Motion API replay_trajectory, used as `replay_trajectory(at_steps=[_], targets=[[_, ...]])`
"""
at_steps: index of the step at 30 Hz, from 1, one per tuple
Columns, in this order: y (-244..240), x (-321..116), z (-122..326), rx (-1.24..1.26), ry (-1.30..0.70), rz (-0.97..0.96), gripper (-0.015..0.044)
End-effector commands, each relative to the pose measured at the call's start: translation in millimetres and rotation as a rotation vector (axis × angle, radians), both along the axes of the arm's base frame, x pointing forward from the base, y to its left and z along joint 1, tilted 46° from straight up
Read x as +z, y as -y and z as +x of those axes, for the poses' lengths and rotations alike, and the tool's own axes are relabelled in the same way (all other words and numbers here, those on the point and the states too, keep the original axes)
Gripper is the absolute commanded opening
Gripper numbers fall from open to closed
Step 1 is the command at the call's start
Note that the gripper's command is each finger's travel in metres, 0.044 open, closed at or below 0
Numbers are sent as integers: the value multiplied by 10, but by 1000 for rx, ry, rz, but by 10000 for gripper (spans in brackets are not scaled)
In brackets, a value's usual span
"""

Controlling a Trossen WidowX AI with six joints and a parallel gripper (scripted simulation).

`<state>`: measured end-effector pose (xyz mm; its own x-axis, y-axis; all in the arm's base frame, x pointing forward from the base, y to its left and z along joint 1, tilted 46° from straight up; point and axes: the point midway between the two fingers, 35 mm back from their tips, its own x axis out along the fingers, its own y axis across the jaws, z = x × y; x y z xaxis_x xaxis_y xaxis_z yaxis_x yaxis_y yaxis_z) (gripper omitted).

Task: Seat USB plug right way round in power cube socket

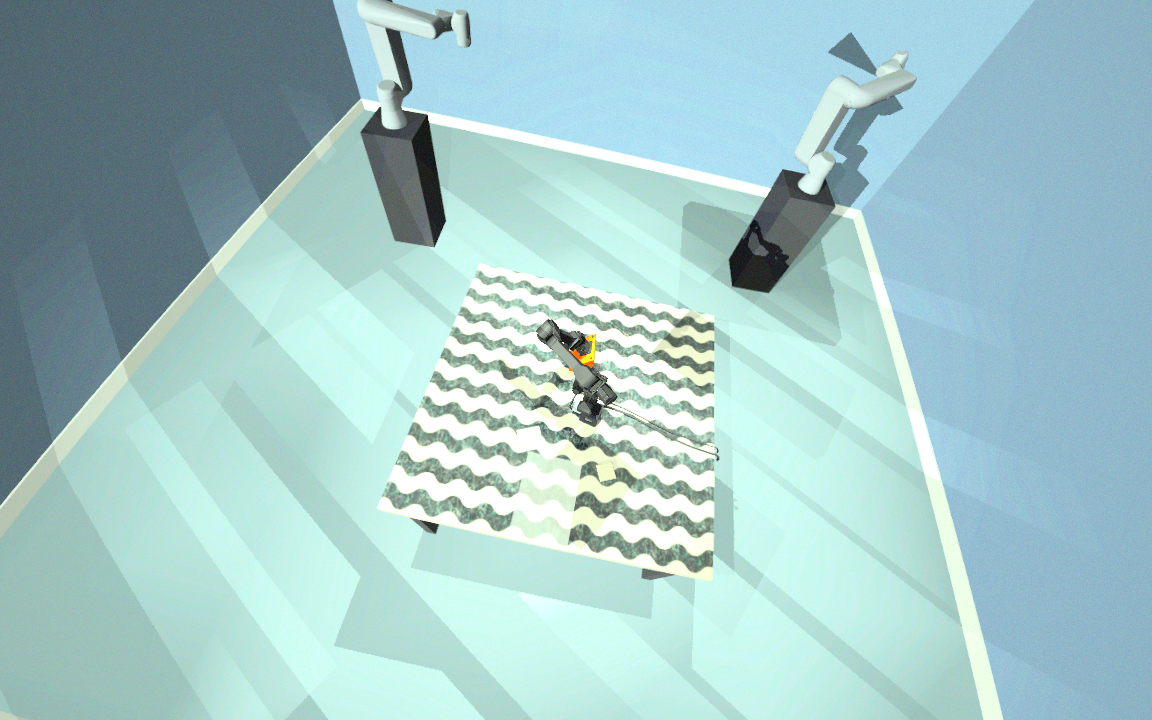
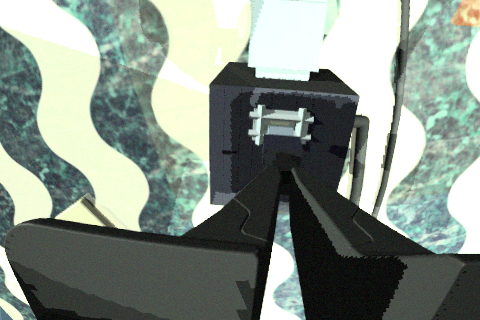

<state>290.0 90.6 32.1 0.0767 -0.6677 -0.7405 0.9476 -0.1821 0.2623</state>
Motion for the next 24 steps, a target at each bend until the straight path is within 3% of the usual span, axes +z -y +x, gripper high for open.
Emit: replay_trajectory(at_steps=[1, 24], targets=[[6, -8, -3, -1, -3, 7, 0], [21, -33, 1, 1, 0, 20, 0]])
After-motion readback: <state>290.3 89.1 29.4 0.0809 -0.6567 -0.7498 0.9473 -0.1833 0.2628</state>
